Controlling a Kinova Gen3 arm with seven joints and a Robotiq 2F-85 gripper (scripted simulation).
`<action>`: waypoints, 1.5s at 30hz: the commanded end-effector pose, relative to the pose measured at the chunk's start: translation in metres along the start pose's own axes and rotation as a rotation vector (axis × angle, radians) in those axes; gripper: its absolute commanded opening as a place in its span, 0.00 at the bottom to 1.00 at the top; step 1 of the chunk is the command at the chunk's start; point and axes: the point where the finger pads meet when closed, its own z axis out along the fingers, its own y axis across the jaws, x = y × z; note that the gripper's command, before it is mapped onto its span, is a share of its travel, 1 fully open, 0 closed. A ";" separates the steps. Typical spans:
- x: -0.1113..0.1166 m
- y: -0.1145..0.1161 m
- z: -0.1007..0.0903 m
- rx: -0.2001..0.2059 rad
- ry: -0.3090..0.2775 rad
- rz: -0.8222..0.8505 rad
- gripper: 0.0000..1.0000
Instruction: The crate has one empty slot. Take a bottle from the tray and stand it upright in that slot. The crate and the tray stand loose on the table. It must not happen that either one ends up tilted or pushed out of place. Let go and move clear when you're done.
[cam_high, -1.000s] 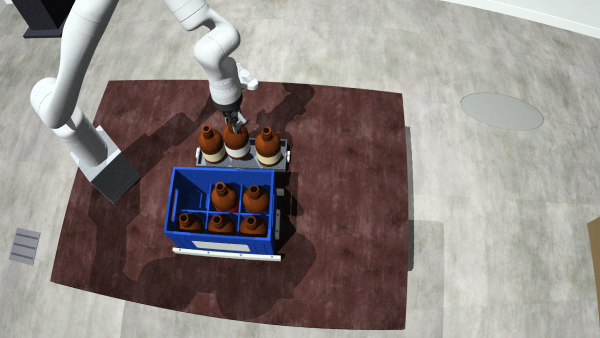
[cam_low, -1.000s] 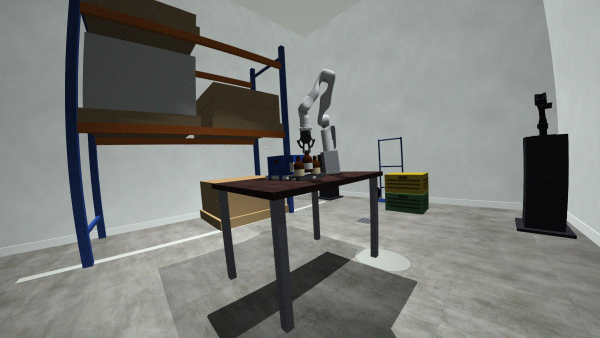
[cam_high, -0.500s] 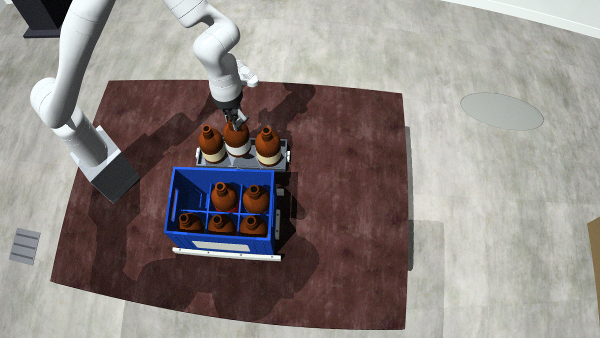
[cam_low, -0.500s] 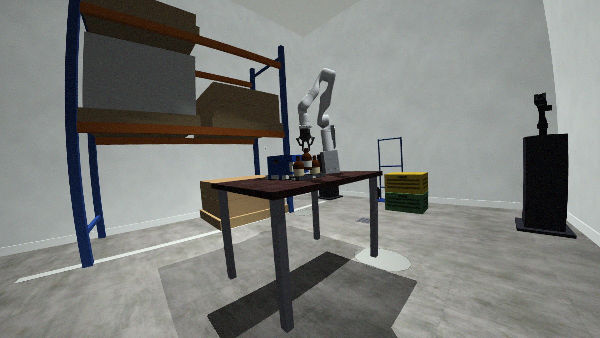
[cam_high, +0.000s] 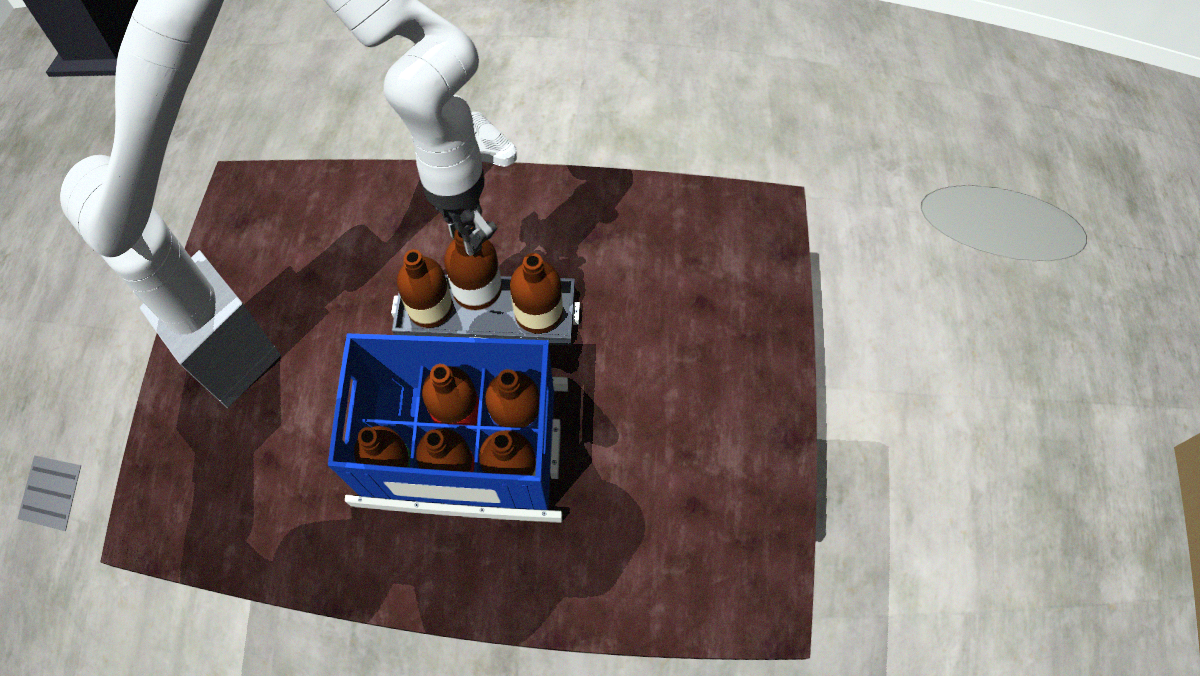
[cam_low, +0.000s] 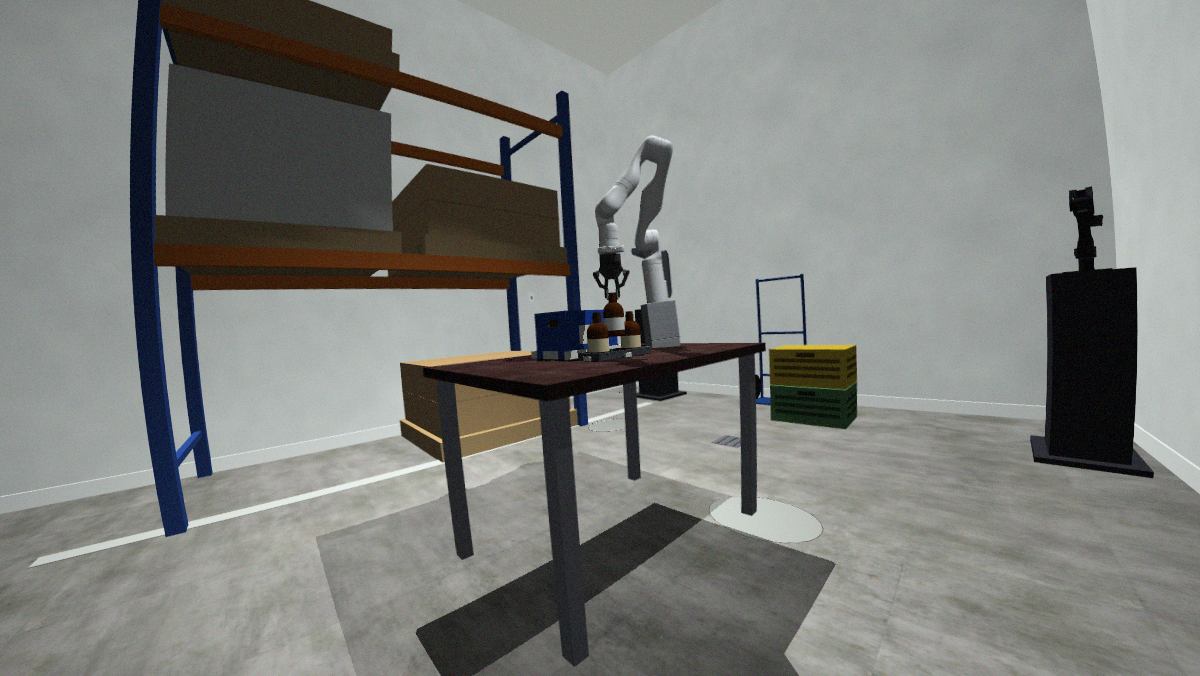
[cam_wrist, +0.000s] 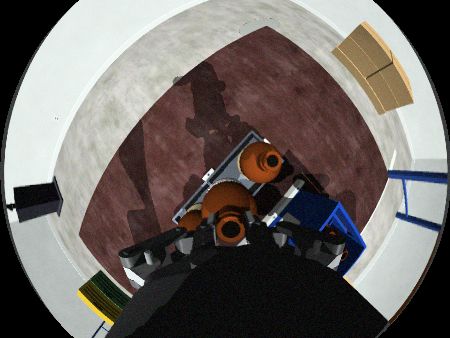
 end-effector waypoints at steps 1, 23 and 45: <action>0.002 -0.001 -0.004 -0.001 0.006 -0.002 0.00; 0.002 -0.001 -0.012 -0.001 0.006 -0.002 0.00; 0.002 -0.001 -0.012 -0.001 0.006 -0.002 0.00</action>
